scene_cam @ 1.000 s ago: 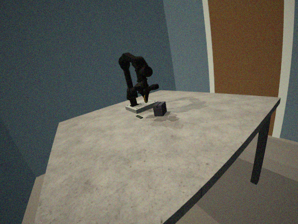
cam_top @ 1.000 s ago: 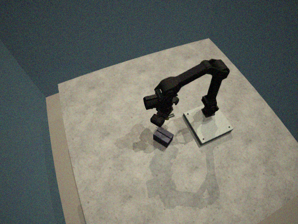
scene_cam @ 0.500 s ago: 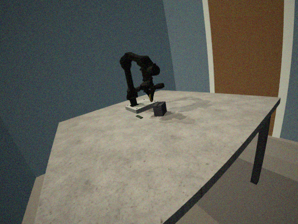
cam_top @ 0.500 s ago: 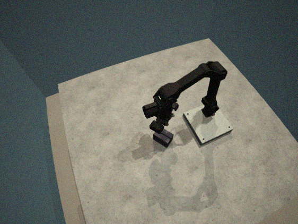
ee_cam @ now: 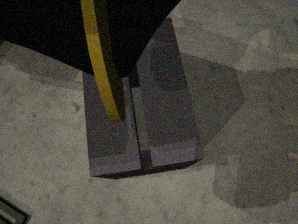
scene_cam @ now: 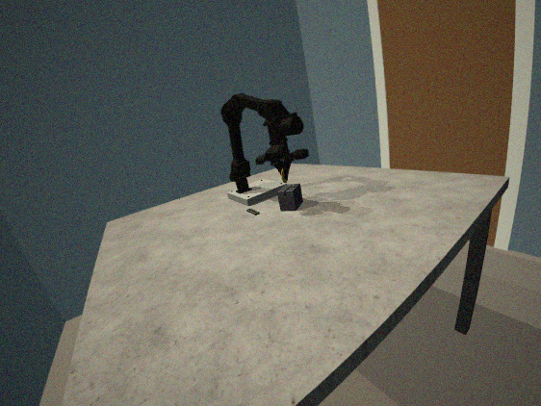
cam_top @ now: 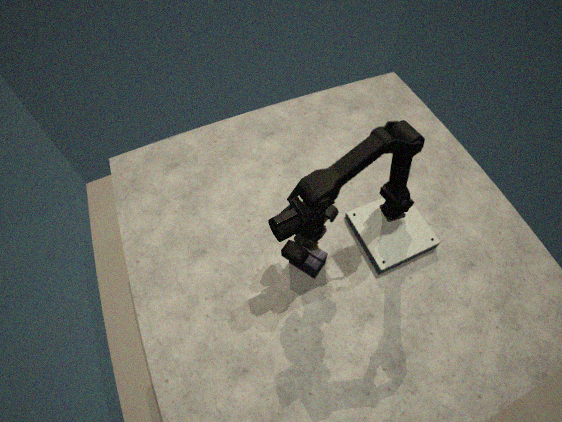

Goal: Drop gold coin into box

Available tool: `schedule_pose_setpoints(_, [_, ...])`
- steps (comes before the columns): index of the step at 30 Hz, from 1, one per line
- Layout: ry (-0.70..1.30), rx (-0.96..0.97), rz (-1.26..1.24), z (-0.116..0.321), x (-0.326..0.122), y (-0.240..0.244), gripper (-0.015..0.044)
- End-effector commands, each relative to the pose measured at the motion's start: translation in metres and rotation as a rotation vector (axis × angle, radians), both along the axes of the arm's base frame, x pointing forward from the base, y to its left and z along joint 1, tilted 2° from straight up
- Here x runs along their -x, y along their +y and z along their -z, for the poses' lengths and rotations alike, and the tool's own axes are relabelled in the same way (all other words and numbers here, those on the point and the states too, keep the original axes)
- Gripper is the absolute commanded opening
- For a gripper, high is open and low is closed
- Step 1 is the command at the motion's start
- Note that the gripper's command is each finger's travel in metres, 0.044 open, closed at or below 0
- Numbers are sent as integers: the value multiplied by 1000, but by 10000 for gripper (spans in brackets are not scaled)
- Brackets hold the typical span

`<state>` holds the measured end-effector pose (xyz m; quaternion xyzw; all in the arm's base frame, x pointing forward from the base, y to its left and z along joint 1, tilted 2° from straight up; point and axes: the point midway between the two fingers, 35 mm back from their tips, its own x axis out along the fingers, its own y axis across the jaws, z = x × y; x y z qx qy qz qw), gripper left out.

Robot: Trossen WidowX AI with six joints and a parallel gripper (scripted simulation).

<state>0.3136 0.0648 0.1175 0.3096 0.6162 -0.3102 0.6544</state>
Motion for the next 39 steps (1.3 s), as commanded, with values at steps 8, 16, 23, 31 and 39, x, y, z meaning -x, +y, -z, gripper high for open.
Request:
schedule_pose_setpoints(8, [0, 0, 0, 0, -1, 4, 0])
schedule_pose_setpoints(16, [0, 0, 1, 0, -1, 5, 0])
schedule_pose_setpoints(23, [-1, -1, 12, 2, -3, 9, 0])
schedule_pose_setpoints(31, [1, 0, 5, 1, -2, 8, 0])
schedule_pose_setpoints(39, [1, 0, 6, 4, -2, 8, 0])
